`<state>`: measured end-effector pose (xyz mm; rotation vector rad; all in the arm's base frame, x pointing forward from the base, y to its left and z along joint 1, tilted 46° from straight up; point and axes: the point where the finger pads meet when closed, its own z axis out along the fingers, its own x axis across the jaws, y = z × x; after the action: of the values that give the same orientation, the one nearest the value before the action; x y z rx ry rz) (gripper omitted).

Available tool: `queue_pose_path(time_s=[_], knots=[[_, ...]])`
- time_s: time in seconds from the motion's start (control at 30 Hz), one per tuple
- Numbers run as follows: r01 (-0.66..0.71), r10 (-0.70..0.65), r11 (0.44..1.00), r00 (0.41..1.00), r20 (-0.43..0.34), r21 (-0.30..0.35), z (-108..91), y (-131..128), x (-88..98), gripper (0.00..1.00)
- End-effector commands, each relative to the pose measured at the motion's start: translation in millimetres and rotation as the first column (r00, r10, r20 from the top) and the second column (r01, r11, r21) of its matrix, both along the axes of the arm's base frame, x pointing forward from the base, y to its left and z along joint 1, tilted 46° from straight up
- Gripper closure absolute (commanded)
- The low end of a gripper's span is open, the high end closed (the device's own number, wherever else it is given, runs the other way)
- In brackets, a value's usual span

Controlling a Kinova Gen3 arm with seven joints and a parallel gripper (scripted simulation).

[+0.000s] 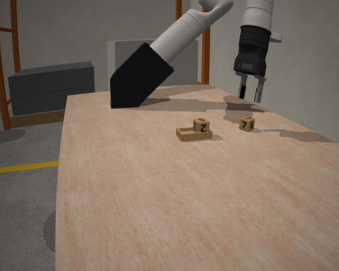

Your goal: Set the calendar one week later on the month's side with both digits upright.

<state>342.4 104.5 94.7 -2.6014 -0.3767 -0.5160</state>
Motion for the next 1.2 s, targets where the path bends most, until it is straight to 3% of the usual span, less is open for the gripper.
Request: queue_pose_path(time_s=[0.0, 1.17], knots=[[-0.005, 0.005, 1.0, 1.0, 0.006, -0.014, -0.7, -0.1, -0.8, 0.13], [0.065, -0.059, 0.986, 0.997, 0.045, -0.151, -1.7, 2.6, 5.1, 0.13]])
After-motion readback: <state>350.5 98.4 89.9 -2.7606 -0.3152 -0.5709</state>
